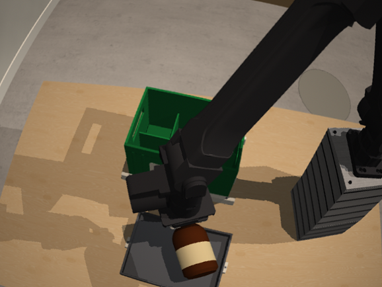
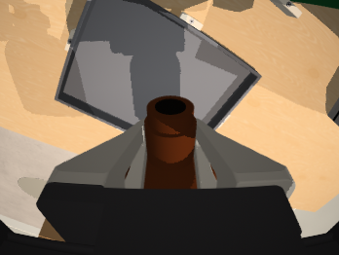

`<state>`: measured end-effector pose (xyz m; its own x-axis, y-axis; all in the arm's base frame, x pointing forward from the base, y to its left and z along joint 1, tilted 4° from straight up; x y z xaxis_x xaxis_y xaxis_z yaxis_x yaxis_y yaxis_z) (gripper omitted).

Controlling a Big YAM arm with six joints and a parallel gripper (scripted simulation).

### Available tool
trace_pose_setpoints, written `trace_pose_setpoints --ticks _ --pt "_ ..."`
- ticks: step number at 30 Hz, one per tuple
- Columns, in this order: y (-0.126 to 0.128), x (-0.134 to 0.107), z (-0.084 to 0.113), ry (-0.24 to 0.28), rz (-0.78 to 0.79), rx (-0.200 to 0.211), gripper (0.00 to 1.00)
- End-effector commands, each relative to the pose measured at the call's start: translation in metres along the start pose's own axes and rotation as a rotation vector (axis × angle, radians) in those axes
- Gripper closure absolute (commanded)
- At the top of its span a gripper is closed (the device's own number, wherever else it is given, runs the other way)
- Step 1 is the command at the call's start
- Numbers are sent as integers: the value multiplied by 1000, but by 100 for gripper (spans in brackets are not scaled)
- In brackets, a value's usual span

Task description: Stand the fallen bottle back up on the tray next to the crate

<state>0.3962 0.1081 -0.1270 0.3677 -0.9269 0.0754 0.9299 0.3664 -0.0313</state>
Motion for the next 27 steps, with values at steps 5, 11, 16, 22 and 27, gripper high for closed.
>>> trace_pose_setpoints --ticks 5,11,16,22,27 --pt "9 -3 17 1 -6 34 100" --pt "9 -3 17 1 -6 34 100" --pt "9 -3 17 0 18 34 100" --pt "9 -3 17 0 59 34 100" --pt "9 -3 17 -1 130 34 100"
Point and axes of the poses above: the point where the finger pads meet when closed, its own z axis back along the fingers, its own y axis across the jaws, x = y × z, the point moved 1 cm from there along z, back along the fingers, and after that the axes turned 1 degree about z, right-handed, at the moved point
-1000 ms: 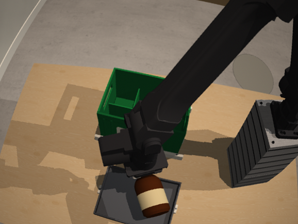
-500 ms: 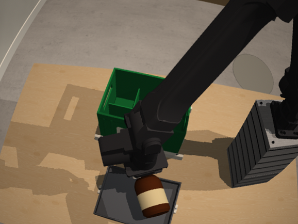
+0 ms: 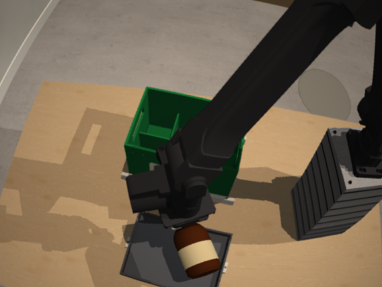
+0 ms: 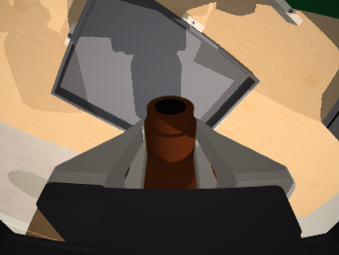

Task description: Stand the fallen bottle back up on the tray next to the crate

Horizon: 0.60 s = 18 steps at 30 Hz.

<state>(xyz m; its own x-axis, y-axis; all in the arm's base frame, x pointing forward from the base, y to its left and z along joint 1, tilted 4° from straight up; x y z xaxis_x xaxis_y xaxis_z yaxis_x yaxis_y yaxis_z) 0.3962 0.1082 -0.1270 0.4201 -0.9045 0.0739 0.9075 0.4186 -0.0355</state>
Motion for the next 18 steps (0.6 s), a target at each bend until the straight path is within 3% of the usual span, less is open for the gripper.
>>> trace_pose_setpoints --ticks 1,18 --pt "9 -2 17 -2 89 34 100" --pt "9 -2 17 -4 220 34 100"
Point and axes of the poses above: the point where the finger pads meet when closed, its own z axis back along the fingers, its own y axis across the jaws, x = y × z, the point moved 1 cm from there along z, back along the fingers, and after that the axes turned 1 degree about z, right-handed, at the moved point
